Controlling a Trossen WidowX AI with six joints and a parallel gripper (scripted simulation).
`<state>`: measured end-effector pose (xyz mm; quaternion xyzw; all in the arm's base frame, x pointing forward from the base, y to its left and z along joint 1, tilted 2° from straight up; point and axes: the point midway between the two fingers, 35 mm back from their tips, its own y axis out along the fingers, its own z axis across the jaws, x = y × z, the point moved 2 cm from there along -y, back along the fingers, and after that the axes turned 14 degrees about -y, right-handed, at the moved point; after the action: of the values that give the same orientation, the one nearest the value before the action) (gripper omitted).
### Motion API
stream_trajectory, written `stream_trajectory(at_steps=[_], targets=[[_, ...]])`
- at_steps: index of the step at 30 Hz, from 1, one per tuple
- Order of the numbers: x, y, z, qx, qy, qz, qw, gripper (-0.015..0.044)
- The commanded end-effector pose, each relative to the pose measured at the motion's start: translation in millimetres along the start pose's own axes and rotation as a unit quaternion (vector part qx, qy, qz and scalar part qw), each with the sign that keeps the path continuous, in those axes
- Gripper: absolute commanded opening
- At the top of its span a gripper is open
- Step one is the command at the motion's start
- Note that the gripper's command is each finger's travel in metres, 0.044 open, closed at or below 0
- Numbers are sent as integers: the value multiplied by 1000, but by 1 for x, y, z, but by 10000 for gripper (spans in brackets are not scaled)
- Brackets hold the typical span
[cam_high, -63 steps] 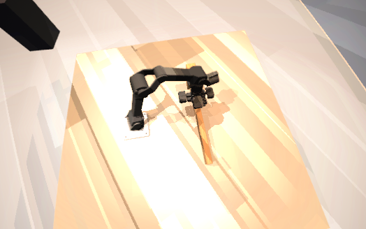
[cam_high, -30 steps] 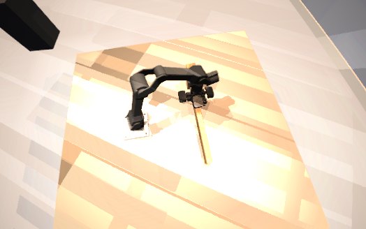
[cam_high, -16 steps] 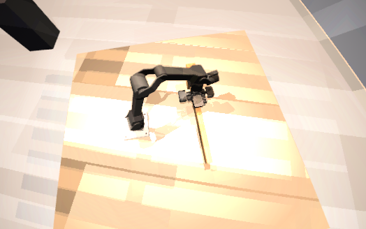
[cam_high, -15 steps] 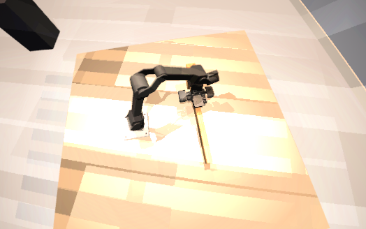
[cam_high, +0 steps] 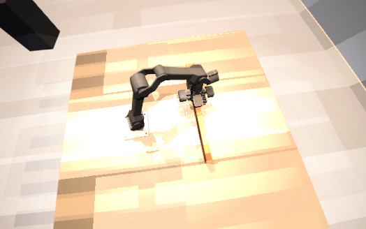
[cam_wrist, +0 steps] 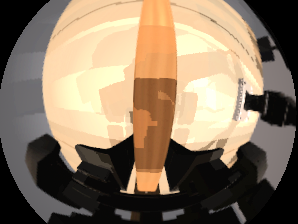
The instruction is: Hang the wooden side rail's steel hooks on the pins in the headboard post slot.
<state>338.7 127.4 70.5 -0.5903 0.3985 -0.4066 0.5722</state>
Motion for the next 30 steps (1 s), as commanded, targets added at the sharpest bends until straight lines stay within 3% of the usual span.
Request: stream_trajectory(at_steps=[1,30], targets=[[-2,-1,1,3,1,1,1000,0],[-4,-3,2,3,1,1,1000,0]])
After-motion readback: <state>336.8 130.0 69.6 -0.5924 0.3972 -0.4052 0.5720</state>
